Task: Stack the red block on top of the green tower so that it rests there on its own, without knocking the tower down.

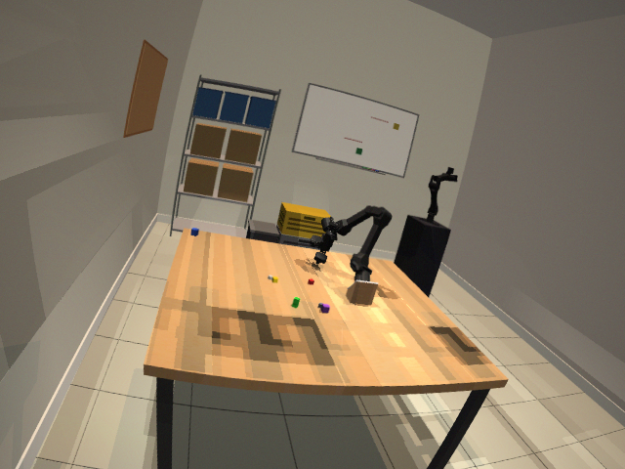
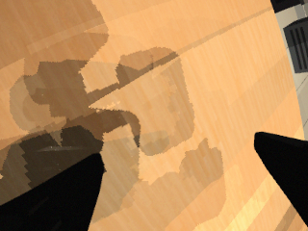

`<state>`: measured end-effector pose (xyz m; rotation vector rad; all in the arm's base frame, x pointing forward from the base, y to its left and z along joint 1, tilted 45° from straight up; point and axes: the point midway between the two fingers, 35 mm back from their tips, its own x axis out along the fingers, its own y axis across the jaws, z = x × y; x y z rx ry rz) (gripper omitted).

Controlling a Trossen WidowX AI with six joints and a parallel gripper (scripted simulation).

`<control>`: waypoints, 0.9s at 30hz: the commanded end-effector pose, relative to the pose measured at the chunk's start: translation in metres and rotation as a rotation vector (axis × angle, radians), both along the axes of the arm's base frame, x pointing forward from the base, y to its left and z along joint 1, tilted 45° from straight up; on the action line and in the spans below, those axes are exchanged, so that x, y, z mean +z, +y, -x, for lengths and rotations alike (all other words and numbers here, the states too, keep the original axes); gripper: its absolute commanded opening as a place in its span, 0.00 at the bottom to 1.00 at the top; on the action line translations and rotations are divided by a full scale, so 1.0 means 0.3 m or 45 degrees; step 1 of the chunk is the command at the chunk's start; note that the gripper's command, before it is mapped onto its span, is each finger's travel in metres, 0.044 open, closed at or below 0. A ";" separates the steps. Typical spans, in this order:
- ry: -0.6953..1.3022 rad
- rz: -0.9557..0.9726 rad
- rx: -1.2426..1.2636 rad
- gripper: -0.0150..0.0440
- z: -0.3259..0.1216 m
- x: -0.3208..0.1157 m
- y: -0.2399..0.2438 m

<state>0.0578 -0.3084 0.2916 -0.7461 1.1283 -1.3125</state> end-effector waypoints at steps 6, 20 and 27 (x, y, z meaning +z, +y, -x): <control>-0.046 -0.225 0.172 1.00 -0.202 -0.131 0.056; 0.076 -0.587 0.351 1.00 -0.423 -0.360 0.253; 0.206 -0.727 0.399 1.00 -0.478 -0.457 0.384</control>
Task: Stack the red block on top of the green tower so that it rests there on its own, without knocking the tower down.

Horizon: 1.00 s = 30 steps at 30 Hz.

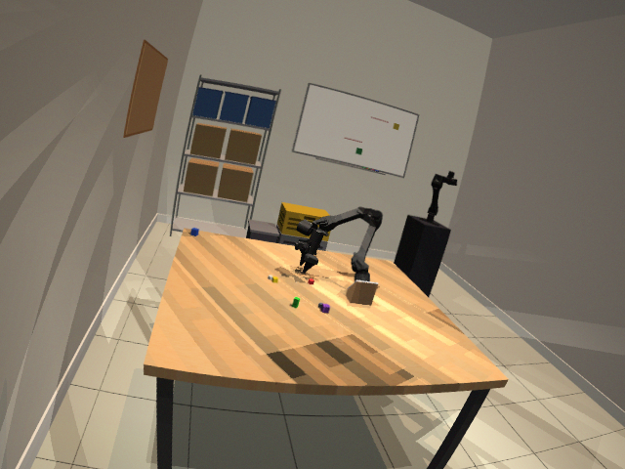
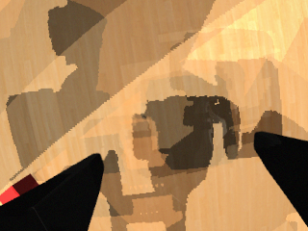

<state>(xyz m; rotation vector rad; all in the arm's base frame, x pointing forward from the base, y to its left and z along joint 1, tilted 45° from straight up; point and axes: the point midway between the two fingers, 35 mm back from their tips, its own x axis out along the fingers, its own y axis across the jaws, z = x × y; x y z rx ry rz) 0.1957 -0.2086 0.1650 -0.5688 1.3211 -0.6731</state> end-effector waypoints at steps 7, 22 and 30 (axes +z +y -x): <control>0.236 -0.103 0.099 1.00 -0.033 -0.109 0.180; 0.617 -0.033 0.266 1.00 0.005 -0.175 0.400; 0.621 -0.032 0.268 1.00 0.007 -0.195 0.382</control>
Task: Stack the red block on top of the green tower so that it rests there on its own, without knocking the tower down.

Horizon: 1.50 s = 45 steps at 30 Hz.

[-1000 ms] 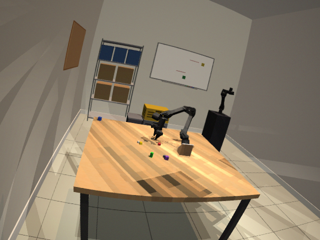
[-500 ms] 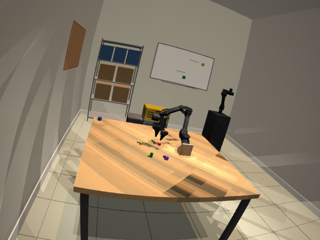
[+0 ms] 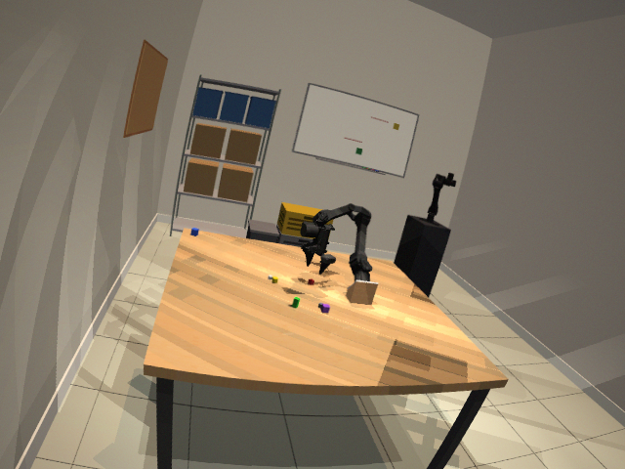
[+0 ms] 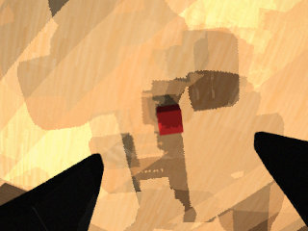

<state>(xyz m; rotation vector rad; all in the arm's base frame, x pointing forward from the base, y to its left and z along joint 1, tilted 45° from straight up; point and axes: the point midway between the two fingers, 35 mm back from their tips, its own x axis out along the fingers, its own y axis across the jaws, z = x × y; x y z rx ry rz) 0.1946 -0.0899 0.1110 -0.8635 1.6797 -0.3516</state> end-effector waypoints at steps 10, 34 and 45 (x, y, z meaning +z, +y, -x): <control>0.013 0.013 0.004 1.00 0.012 -0.077 -0.077; 0.013 0.015 0.004 1.00 0.020 -0.146 -0.146; 0.013 0.015 0.004 1.00 0.020 -0.146 -0.146</control>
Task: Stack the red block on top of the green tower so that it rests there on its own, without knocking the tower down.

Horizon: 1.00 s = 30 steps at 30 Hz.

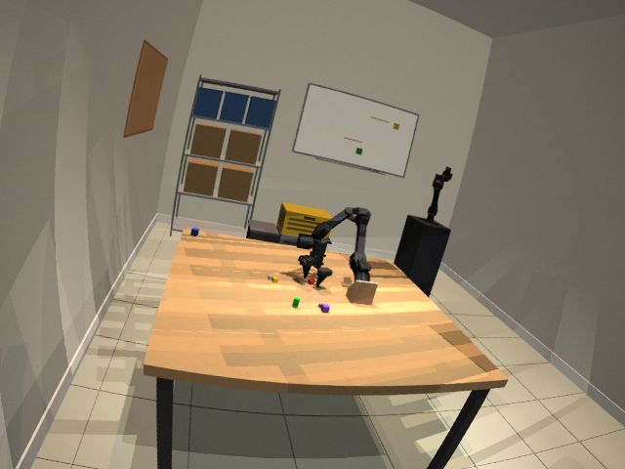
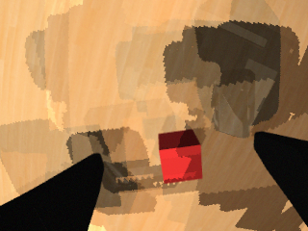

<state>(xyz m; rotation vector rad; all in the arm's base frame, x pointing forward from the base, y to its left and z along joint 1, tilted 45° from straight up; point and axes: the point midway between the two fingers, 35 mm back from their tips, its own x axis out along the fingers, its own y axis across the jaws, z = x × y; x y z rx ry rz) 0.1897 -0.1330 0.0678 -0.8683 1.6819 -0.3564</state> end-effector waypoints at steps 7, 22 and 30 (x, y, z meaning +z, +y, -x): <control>0.010 0.007 0.004 0.78 0.003 0.000 0.000; 0.010 0.007 0.004 0.31 0.003 0.000 0.000; 0.010 0.004 0.004 0.25 -0.004 0.030 0.033</control>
